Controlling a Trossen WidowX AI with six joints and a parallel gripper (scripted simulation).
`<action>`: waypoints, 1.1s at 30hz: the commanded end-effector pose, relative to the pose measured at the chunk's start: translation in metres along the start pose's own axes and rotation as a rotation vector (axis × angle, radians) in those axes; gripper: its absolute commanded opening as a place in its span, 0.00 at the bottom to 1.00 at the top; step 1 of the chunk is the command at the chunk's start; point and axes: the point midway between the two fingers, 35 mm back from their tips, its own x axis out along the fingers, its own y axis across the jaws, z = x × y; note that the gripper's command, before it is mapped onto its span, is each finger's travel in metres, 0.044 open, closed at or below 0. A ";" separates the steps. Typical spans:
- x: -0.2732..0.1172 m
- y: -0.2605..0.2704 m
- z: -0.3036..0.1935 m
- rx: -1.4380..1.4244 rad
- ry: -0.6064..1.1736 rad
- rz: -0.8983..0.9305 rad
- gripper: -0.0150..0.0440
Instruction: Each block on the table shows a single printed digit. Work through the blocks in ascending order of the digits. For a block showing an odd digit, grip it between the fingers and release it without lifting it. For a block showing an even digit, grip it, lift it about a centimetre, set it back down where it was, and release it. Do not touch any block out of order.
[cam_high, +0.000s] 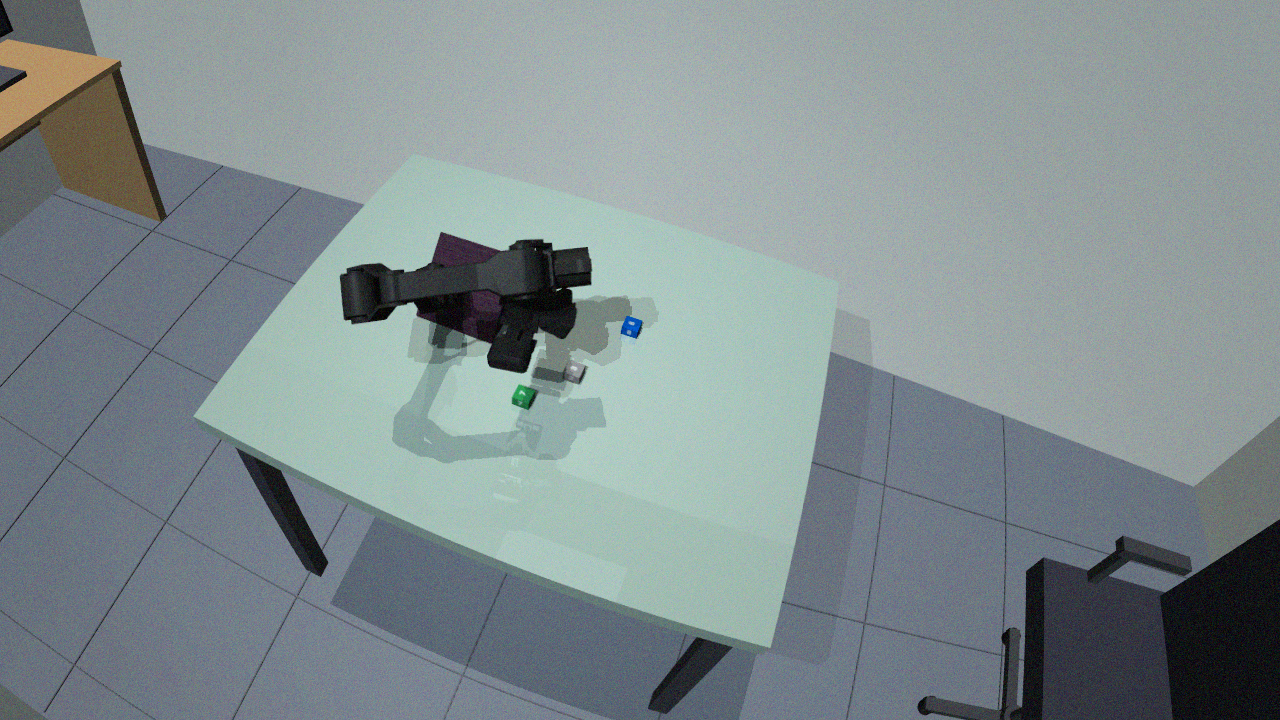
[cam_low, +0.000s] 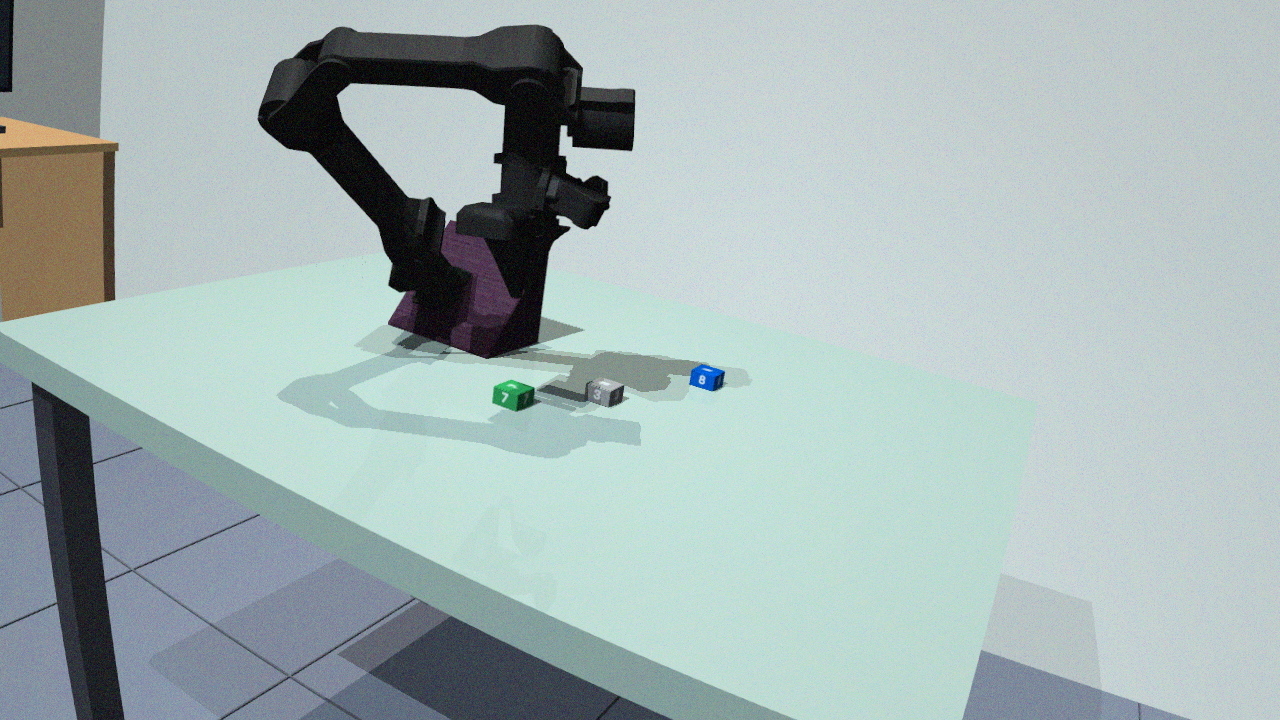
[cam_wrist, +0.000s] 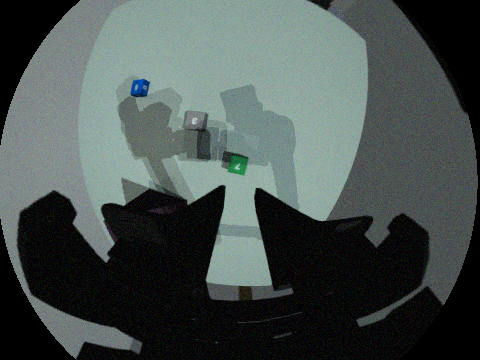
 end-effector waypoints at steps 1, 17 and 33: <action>-0.004 0.000 0.000 0.005 -0.005 0.005 0.46; -0.017 0.100 0.102 0.072 0.028 0.011 0.46; 0.005 0.220 0.149 0.133 0.058 -0.005 0.46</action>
